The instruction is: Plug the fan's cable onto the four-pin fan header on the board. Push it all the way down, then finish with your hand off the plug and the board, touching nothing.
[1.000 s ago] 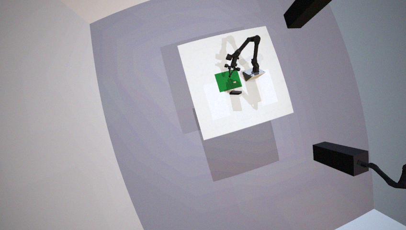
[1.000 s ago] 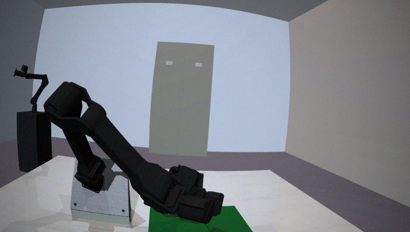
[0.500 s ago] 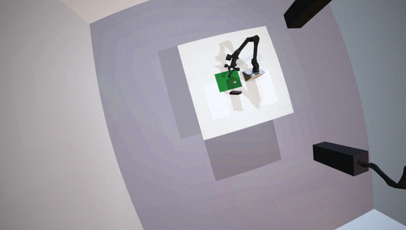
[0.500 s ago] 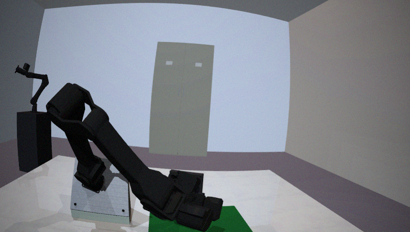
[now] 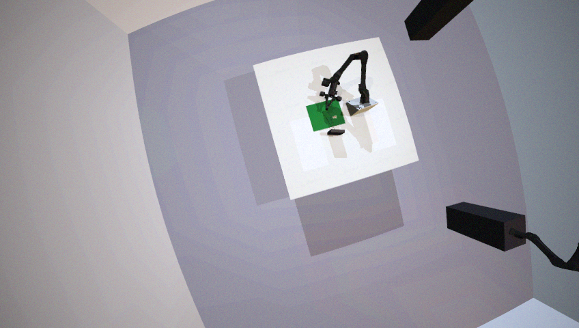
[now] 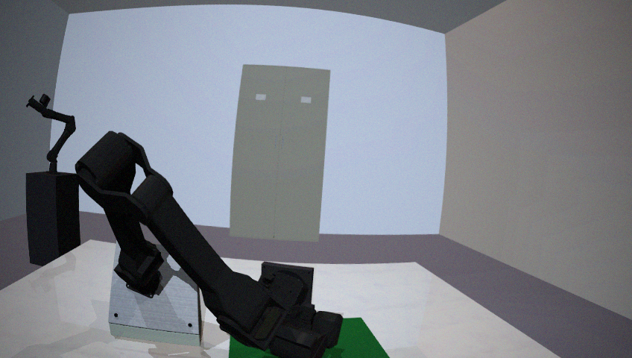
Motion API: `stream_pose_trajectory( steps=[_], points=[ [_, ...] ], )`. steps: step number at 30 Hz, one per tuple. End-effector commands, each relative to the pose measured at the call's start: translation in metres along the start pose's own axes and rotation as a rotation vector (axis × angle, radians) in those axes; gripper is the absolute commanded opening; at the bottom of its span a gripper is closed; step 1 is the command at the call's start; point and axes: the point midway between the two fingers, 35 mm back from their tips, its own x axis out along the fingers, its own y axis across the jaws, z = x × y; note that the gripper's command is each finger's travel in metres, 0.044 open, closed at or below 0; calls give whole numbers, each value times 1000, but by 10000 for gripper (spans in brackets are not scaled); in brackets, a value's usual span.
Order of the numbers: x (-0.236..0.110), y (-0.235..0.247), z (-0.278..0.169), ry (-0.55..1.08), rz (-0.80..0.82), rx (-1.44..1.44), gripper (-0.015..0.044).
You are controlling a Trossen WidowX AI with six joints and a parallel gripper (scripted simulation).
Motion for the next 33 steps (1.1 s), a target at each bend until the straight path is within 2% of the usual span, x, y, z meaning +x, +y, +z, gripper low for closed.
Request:
stream_pose_trajectory(
  steps=[1,33],
  points=[
    [1,0,-2,-9,3,-2,0],
    [7,-1,-32,-8,4,-2,0]
  ],
)
